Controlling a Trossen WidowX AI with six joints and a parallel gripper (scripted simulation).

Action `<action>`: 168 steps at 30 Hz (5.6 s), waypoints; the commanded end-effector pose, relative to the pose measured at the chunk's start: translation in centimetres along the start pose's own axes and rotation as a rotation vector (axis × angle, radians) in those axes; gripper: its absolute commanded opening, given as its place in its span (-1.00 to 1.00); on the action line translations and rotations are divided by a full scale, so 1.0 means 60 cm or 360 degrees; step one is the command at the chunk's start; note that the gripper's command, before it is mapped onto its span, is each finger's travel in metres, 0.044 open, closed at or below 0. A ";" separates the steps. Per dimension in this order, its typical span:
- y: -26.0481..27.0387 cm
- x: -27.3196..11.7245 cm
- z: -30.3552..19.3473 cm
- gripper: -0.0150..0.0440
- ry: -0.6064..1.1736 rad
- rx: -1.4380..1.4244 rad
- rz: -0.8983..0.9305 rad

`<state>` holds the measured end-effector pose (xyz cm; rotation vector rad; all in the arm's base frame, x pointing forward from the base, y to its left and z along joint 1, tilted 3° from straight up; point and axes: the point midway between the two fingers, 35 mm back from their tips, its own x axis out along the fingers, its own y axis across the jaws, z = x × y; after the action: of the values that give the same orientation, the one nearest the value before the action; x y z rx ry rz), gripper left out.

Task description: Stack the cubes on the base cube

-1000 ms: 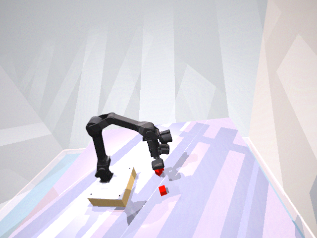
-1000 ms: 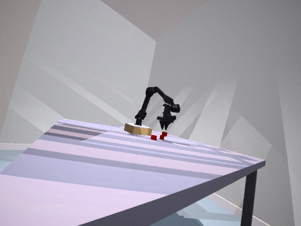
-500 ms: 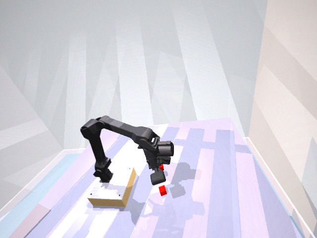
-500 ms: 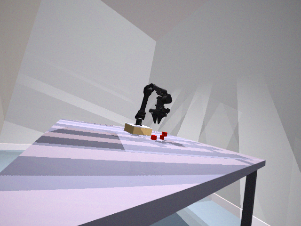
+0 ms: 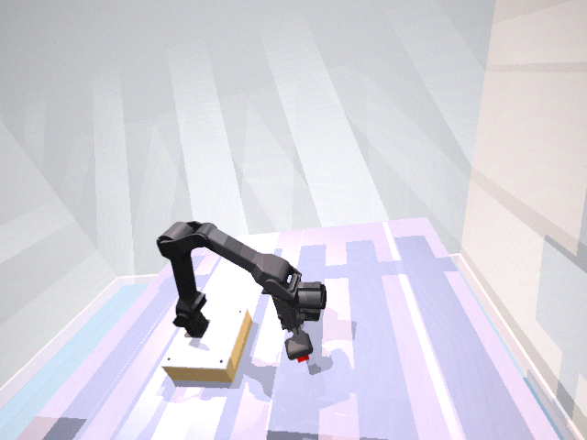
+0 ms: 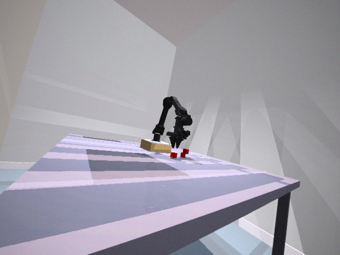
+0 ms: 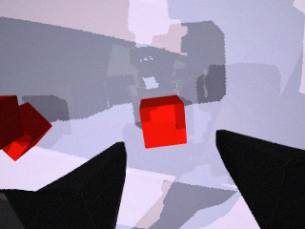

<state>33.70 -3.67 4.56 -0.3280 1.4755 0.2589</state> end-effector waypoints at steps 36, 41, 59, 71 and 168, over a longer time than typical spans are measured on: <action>0.003 0.080 -0.003 -0.14 0.0008 -0.0006 0.0011; 0.002 0.067 -0.001 -0.14 0.0007 -0.0006 0.0011; -0.003 -0.026 0.005 -0.14 0.0006 -0.0006 0.0010; -0.001 -0.090 0.000 -0.14 0.0007 -0.0006 0.0011; 0.227 0.015 -0.022 -0.14 0.0011 0.0283 0.0030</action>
<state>27.72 8.45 3.03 -0.1789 1.4923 0.1405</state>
